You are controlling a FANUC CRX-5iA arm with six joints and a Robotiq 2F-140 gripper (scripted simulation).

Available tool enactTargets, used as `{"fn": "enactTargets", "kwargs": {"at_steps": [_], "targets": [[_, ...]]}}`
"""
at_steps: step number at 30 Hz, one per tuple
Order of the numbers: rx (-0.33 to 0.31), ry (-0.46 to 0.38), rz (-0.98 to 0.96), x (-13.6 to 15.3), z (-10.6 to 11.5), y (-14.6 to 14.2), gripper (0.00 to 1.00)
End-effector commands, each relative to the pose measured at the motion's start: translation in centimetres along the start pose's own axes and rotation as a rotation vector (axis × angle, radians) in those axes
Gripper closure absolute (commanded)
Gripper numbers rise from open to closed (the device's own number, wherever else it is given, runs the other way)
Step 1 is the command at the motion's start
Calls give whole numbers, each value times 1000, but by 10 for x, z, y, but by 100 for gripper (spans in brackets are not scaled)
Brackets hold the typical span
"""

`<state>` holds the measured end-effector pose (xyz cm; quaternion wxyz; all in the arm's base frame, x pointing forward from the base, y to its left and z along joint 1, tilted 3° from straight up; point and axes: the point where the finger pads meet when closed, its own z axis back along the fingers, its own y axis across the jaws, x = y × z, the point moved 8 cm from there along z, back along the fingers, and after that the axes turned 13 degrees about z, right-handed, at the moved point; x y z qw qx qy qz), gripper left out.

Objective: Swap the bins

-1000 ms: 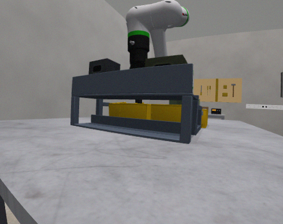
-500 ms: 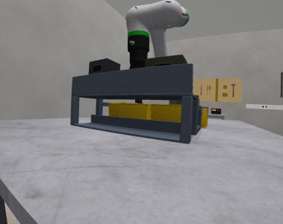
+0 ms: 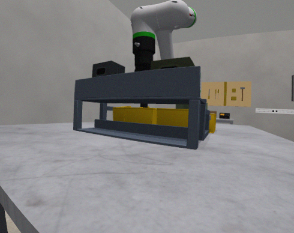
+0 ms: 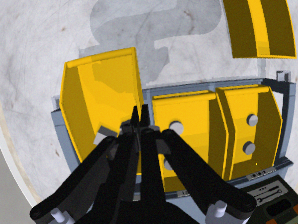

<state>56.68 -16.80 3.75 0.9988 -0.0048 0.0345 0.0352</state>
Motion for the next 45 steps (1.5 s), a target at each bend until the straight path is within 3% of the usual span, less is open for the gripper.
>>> {"fn": "enactTargets", "kwargs": {"at_steps": [1,45], "targets": [[-1,-2,0,1,1,0,90],[-5,-19,0,17,2,-4,90]]}}
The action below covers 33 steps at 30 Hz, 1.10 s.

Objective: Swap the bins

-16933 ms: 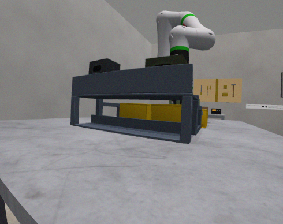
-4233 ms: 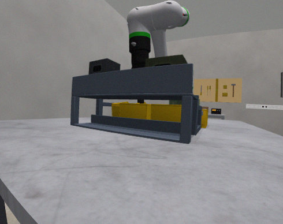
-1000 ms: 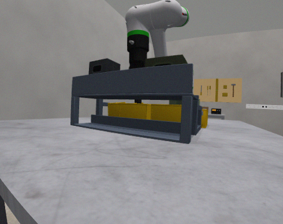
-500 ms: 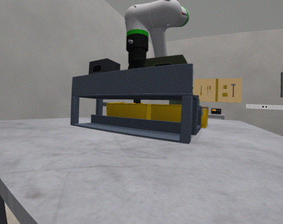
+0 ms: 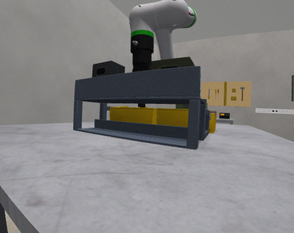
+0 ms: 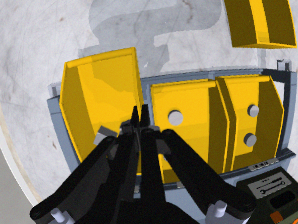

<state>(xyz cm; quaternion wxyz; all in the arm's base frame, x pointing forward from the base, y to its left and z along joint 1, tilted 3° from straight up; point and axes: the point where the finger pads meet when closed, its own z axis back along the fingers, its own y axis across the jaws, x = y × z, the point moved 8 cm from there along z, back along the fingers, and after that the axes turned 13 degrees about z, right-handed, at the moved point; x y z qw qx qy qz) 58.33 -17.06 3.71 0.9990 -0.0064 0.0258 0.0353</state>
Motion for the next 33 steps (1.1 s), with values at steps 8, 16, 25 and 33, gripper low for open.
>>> {"fn": "enactTargets", "kwargs": {"at_steps": [8,16,25,33], "targets": [[-1,-2,0,1,1,0,90],[-1,-2,0,1,1,0,90],[-2,-9,0,0,1,0,90],[-8,-32,0,-2,-1,0,90]]}}
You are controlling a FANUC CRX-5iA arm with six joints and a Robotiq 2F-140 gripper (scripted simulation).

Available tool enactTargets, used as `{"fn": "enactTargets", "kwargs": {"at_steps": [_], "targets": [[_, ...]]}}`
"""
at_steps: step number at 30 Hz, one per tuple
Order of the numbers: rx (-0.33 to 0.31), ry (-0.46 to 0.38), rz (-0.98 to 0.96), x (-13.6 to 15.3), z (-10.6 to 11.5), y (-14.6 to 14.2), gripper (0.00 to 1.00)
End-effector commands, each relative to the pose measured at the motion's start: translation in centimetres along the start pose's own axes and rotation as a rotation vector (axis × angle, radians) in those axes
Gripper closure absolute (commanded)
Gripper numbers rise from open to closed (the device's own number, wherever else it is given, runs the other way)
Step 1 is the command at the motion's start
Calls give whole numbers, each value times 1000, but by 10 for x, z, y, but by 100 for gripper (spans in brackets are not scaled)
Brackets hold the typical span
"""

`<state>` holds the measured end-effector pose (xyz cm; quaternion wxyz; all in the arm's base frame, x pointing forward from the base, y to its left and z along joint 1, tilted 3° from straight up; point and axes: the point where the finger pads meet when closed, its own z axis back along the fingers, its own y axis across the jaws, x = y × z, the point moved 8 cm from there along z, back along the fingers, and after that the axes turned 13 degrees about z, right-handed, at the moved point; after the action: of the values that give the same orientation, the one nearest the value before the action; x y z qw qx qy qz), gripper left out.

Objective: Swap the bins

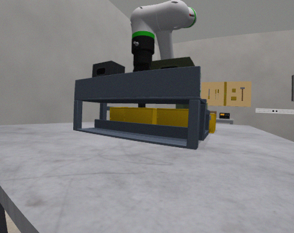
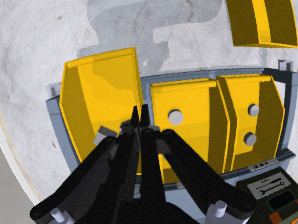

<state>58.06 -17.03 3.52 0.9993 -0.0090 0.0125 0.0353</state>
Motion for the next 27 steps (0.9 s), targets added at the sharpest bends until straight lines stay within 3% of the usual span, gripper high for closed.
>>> {"fn": "enactTargets", "kwargs": {"at_steps": [1,27], "targets": [[-2,-5,0,0,1,0,90],[-2,-6,0,0,1,0,85]]}}
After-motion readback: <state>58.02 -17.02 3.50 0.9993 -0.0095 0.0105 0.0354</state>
